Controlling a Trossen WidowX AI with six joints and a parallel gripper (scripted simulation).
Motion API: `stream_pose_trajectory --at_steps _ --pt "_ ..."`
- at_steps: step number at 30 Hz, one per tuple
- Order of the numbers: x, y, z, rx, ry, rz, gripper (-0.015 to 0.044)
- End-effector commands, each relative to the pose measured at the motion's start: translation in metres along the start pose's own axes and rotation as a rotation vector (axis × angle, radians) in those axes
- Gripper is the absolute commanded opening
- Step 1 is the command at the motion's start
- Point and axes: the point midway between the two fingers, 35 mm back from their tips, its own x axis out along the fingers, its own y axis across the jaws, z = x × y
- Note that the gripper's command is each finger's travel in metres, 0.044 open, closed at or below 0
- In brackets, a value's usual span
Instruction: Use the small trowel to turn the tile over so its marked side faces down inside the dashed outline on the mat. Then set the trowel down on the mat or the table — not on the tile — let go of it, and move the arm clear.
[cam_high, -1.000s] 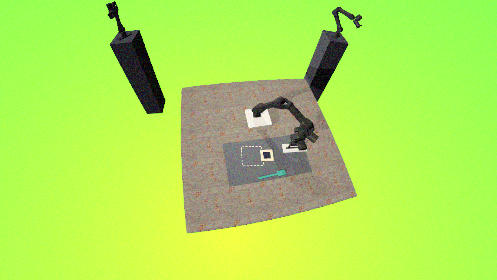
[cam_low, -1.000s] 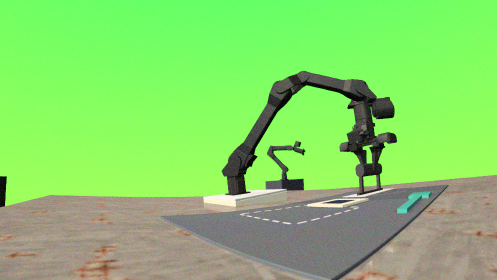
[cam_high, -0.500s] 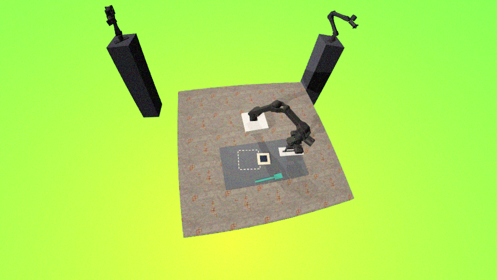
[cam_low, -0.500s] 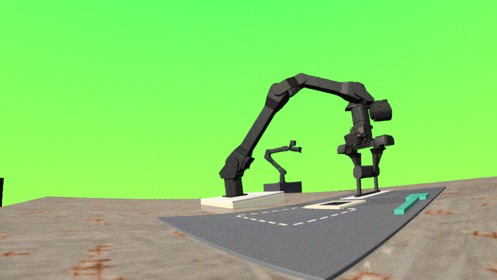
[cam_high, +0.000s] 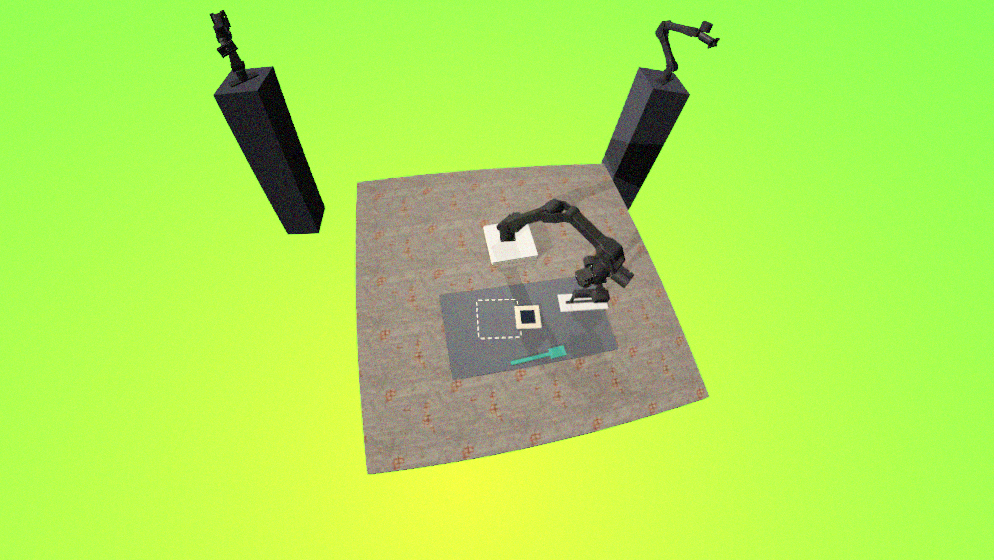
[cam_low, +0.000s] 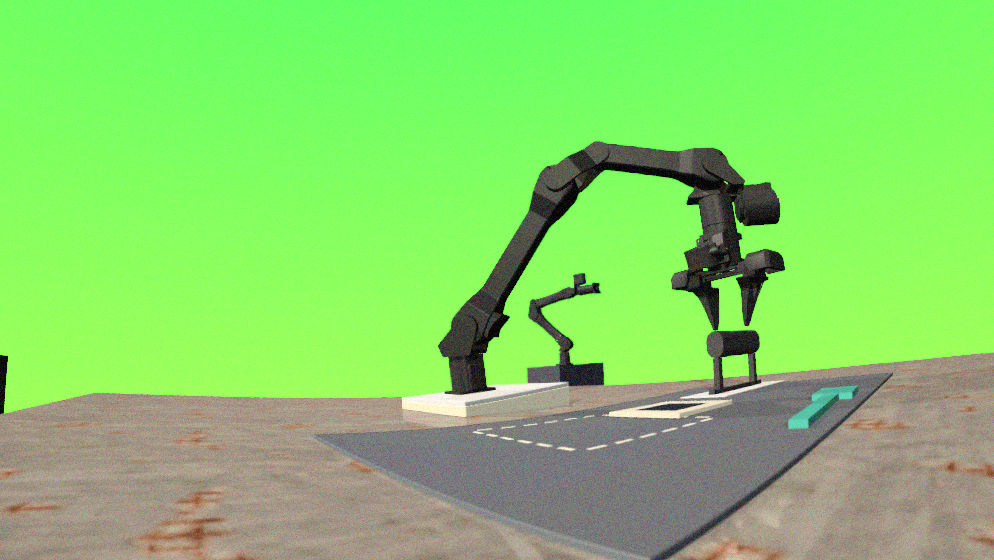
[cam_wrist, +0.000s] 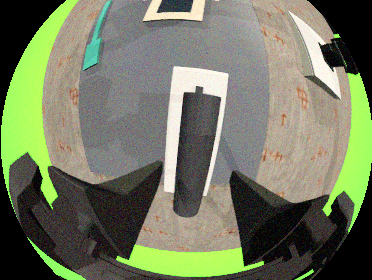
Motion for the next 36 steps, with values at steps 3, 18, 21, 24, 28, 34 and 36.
stream_pose_trajectory --at_steps 3,18,21,24,28,34,36 --pt "-0.015 0.000 0.001 0.004 0.007 0.006 0.0270" --pt "-0.022 0.000 -0.003 -0.215 0.001 0.069 0.0300" --pt "-0.019 0.000 -0.004 -0.315 -0.008 0.095 0.0300" --pt "-0.017 0.000 -0.005 -0.416 -0.019 0.121 0.0300" --pt "-0.014 -0.001 -0.007 -0.548 -0.038 0.154 0.0300" --pt "-0.010 -0.002 -0.009 -0.747 -0.073 0.202 0.0300" --pt "-0.009 -0.002 -0.010 -0.813 -0.088 0.217 0.0300"
